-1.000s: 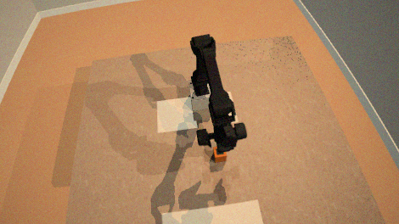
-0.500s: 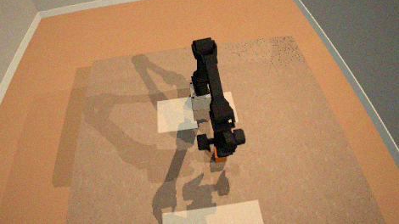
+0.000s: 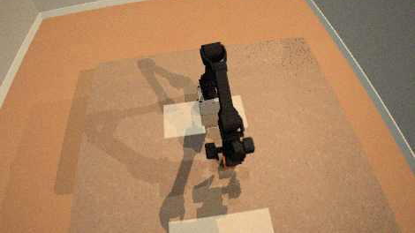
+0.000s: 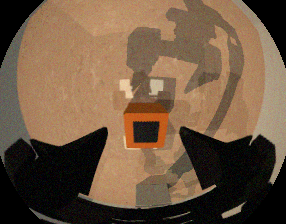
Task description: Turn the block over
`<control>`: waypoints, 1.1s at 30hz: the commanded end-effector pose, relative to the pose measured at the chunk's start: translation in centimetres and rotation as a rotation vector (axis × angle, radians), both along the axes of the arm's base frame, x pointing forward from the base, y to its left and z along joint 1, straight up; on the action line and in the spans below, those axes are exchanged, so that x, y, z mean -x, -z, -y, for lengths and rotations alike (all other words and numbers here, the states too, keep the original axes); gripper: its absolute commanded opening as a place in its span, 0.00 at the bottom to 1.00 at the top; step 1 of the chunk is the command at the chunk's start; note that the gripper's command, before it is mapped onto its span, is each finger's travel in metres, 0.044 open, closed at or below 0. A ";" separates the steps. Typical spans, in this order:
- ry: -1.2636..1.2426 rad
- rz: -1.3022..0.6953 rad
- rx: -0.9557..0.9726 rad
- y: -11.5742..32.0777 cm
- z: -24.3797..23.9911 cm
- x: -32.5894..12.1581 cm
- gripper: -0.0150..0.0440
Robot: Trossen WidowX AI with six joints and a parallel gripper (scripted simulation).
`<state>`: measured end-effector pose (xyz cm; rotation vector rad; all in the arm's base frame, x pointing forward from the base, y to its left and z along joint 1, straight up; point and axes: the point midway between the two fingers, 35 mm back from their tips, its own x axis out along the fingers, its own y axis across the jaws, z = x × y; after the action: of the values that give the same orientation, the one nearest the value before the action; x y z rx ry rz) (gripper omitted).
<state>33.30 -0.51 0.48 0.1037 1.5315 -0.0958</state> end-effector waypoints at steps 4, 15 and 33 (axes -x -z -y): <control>0.000 -0.008 0.004 1.3 0.1 0.2 1.00; 0.000 -0.008 0.004 2.3 0.1 0.2 0.87; 0.000 -0.008 0.004 2.3 0.1 0.2 0.53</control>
<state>33.08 -0.56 -1.76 0.1018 1.5394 -0.0988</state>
